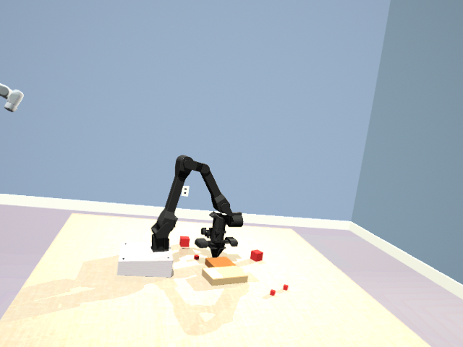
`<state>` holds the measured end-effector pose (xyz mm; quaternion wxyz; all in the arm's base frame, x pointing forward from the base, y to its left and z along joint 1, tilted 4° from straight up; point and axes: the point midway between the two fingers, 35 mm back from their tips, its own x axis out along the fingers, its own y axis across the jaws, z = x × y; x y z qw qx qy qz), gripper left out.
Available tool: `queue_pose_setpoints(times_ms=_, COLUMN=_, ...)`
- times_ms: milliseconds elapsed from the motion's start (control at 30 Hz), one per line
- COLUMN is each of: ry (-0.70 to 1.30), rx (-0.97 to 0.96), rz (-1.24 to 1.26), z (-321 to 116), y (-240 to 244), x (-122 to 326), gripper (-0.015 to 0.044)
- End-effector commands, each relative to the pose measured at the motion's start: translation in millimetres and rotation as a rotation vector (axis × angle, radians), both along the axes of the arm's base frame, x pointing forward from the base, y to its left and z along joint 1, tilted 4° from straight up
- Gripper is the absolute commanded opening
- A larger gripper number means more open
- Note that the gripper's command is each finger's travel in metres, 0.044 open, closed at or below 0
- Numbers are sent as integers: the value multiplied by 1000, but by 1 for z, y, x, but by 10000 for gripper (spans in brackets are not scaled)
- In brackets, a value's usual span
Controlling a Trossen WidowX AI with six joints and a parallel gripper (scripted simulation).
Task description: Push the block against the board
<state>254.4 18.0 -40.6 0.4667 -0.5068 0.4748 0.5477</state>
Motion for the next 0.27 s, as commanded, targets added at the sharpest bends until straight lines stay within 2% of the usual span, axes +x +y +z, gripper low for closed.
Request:
queue_pose_setpoints(times_ms=0, ry=-1, rx=-5, rz=1, z=0, y=-4, x=1, gripper=0)
queue_pose_setpoints(times_ms=233, ry=-1, rx=-5, rz=1, z=0, y=3, x=0, gripper=0)
